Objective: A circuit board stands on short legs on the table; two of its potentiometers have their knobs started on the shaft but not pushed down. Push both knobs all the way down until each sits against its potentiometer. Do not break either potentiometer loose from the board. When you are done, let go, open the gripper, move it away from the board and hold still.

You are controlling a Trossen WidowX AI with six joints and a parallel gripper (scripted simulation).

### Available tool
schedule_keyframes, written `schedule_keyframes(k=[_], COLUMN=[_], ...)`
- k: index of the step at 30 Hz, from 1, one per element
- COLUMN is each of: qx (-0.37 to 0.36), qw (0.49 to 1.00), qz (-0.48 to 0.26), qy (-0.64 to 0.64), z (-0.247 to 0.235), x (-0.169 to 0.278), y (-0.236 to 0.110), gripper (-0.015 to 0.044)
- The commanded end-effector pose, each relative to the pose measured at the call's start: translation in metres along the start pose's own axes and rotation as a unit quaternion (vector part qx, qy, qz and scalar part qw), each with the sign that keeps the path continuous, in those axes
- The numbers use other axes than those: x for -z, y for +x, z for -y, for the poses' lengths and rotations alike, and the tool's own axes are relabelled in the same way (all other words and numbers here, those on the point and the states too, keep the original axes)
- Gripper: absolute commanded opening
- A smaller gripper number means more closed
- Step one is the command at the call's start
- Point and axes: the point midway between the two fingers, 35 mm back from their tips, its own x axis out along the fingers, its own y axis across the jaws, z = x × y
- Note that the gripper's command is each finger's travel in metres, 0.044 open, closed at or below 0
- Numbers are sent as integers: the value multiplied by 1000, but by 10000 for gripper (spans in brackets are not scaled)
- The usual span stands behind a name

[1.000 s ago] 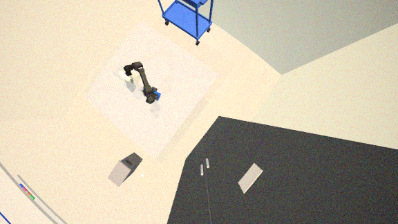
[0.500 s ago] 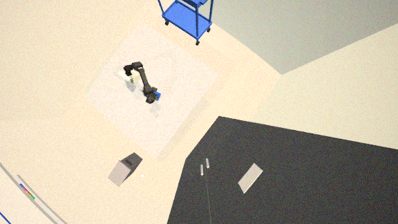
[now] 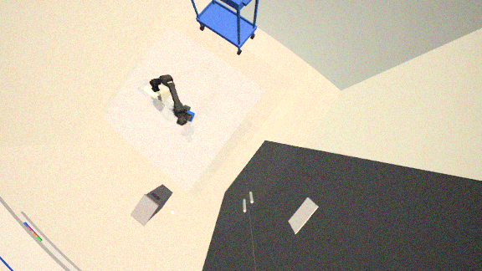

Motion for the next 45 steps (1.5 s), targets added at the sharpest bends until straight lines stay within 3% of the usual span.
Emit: schedule_keyframes(k=[1, 45], qx=[-2, -2], qw=[1000, 1000], qz=[-6, -6], qy=[-7, -7], z=[-3, -3], x=[-1, -1], y=[12, 18], gripper=[0, 0])
